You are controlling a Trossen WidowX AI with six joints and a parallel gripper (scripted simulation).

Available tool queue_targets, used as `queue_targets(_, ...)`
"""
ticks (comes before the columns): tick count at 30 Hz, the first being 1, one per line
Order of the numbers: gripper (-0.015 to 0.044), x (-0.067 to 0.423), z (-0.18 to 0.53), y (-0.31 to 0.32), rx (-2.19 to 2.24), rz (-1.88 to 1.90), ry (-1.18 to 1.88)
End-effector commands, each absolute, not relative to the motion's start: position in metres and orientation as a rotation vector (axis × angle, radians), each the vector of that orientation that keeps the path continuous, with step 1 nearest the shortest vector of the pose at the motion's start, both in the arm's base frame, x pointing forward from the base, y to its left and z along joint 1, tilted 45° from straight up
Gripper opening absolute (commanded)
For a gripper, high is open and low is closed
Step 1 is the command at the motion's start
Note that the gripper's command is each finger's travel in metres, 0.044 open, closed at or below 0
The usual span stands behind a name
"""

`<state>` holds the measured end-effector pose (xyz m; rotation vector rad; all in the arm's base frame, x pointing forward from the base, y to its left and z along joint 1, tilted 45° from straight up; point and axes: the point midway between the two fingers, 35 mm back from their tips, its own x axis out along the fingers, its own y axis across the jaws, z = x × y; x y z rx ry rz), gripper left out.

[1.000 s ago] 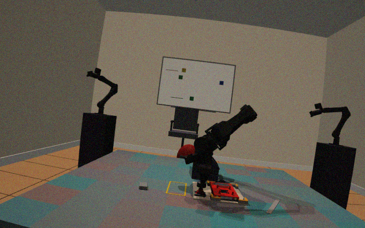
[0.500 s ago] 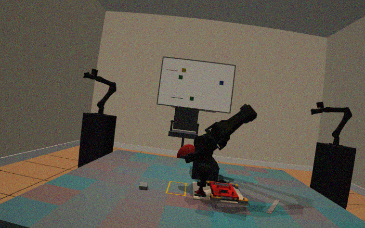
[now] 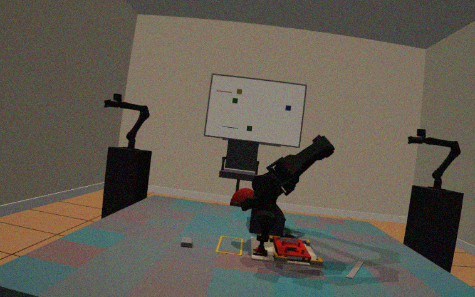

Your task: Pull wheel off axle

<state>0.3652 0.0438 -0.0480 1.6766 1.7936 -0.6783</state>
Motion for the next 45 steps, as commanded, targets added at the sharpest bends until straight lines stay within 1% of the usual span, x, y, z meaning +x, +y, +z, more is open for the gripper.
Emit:
queue_targets(1,0.0000,0.366,-0.045,0.040,1.677,-0.678,1.786)
queue_targets(36,0.0000,0.366,-0.037,0.032,1.681,-0.678,1.785)
queue_targets(45,0.0000,0.363,-0.014,0.009,1.680,-0.680,1.784)
